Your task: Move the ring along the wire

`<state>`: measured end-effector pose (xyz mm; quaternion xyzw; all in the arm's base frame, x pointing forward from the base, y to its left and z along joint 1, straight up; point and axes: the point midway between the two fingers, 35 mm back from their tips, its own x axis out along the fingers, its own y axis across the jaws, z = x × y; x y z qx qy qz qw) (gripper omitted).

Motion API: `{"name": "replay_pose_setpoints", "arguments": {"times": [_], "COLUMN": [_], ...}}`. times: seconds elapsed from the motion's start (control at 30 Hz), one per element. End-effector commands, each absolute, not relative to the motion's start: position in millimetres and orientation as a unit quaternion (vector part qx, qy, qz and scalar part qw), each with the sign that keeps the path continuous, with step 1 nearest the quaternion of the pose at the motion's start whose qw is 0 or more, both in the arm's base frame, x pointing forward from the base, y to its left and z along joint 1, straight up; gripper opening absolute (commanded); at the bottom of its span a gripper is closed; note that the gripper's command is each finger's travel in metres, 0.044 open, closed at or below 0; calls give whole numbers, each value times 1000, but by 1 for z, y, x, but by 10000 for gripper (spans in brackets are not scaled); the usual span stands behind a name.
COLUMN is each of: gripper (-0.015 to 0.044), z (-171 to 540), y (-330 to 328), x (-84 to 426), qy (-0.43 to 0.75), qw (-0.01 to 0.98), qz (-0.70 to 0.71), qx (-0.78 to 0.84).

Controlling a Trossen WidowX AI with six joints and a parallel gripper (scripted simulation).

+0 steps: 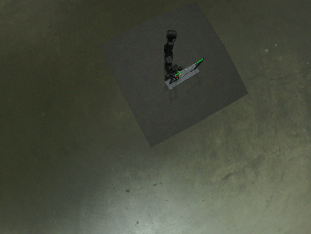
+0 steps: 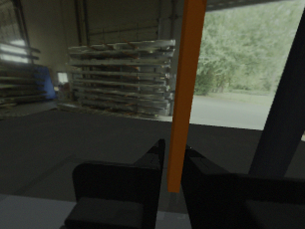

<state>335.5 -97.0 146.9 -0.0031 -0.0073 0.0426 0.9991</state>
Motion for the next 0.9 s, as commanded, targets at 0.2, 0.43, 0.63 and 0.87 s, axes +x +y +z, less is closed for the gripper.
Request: {"name": "replay_pose_setpoints", "arguments": {"times": [0.2, 0.43, 0.63, 0.87], "gripper": [-150, -150, -150, -150], "z": [147, 147, 154, 160], "y": [-97, -97, -96, -96], "x": [335, 335, 336, 336], "qy": [-7, -7, -8, -9], "qw": [999, 999, 999, 999], "qz": [43, 42, 40, 38], "qx": [-3, -3, -4, -5]}}
